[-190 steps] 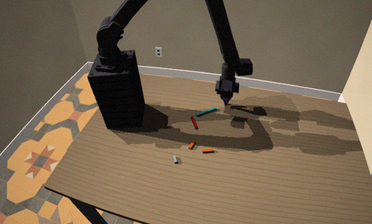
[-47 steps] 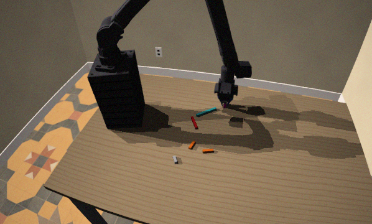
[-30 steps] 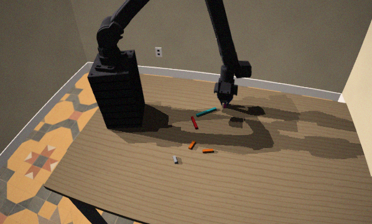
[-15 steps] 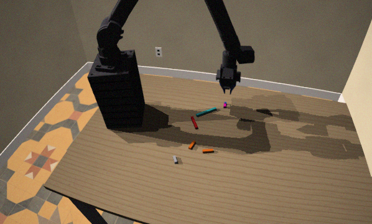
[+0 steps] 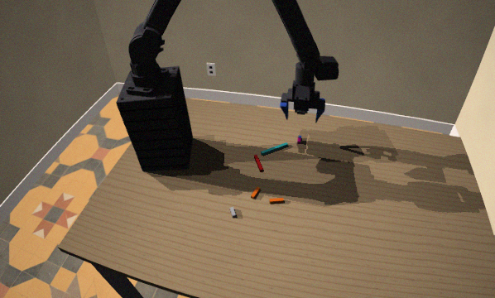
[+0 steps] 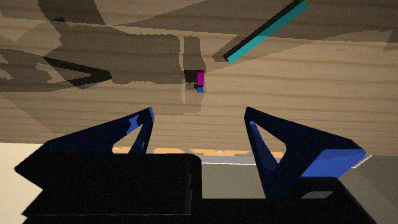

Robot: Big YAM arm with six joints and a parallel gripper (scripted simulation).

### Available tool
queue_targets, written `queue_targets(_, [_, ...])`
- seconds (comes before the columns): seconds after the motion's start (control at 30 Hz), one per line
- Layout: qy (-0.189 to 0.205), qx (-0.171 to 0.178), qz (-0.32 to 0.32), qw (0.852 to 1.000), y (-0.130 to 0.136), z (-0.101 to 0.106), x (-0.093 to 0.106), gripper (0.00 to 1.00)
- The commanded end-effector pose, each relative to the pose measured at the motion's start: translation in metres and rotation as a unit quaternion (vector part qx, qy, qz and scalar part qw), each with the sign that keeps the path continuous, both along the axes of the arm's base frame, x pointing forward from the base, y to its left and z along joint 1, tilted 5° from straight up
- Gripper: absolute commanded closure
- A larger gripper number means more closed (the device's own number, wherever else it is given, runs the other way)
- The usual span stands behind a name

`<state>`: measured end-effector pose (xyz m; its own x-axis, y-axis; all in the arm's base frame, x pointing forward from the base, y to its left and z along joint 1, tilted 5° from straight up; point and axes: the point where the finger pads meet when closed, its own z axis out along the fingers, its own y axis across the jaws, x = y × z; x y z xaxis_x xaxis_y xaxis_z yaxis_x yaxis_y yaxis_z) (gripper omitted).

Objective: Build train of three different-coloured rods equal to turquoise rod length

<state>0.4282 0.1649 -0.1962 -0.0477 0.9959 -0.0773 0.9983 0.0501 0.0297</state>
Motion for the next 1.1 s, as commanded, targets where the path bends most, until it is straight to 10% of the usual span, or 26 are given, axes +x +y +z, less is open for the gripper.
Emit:
queue_targets(0.0, [0.008,-0.005,-0.002,1.0,0.0,-0.003,-0.002,0.0])
queue_targets(1.07, [-0.004,-0.002,0.098,0.995,-0.011,0.007,0.003,0.0])
